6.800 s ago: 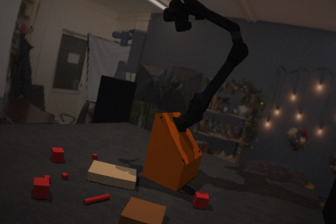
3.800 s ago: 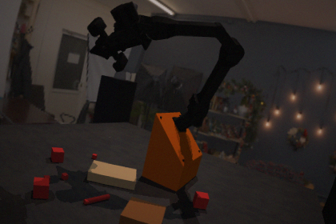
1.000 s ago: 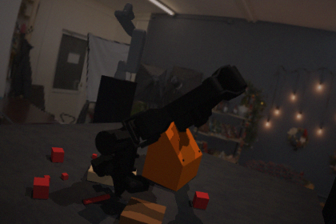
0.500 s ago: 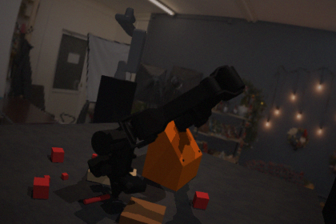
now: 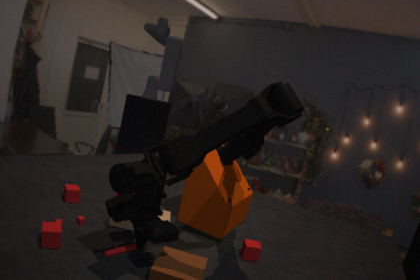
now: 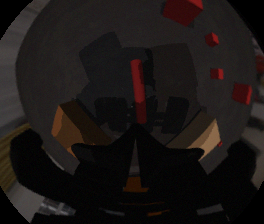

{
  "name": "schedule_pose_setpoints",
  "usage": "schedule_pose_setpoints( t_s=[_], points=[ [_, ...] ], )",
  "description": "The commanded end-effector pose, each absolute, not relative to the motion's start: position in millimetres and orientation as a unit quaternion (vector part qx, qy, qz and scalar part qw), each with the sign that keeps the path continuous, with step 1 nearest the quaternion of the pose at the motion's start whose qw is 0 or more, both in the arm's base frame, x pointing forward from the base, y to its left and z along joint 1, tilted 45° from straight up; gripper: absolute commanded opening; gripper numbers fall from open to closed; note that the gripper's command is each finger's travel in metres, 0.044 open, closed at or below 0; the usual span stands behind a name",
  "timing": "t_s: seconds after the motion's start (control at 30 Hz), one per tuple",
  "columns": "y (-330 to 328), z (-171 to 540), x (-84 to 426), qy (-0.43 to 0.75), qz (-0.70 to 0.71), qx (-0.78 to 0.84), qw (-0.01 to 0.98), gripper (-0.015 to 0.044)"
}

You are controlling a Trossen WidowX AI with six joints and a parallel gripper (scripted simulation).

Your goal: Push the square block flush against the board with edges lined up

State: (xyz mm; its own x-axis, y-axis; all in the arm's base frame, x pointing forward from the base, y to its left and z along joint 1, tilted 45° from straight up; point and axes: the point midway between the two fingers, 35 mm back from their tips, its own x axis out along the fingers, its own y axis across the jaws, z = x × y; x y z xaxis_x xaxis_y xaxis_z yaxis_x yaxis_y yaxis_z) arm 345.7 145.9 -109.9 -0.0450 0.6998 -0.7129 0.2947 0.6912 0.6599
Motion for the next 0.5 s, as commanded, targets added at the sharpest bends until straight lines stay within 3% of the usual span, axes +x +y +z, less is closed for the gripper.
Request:
schedule_pose_setpoints(
  t_s=[0.0,0.47],
  points=[
    [145.9,-111.6,348.1,0.703,0.173,0.354,0.592,0.0],
    [144.5,-113.6,357.3,0.703,0.173,0.354,0.593,0.0]
  ],
)
